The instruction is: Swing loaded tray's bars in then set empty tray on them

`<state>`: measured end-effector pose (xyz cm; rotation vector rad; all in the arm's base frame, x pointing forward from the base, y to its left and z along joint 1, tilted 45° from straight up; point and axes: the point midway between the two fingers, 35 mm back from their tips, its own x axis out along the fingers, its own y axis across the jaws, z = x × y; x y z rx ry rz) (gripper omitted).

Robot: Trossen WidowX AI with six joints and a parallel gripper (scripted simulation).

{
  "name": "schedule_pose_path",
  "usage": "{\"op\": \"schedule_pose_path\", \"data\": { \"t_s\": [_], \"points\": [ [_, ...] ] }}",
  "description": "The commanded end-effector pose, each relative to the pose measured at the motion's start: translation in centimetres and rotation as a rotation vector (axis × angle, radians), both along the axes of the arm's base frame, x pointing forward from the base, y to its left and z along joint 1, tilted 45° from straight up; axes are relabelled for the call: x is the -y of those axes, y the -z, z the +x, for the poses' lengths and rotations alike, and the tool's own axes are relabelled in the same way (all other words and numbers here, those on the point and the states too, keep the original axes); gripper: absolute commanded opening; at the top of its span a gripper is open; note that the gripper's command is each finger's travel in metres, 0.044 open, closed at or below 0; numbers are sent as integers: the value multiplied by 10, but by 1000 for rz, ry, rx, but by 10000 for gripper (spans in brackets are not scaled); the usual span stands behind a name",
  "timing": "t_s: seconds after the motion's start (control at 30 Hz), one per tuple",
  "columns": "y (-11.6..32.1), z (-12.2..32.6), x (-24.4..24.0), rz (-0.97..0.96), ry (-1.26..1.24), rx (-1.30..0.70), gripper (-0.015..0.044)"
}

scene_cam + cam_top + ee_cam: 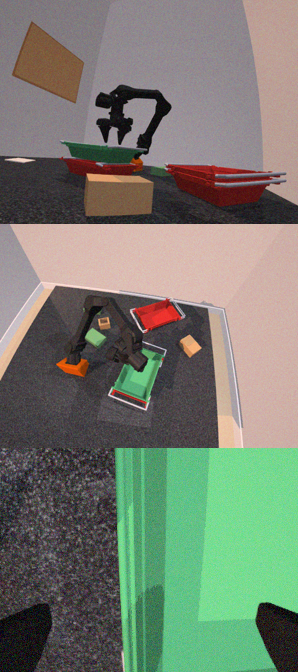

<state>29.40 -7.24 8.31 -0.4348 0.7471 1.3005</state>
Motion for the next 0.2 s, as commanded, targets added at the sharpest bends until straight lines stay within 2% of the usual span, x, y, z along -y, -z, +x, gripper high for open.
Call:
{"op": "schedule_pose_path", "data": {
  "t_s": [0.0, 0.17],
  "points": [
    [-15, -3, 15, -4, -6, 1, 440],
    [-33, -8, 31, -1, -7, 0, 440]
  ]
}}
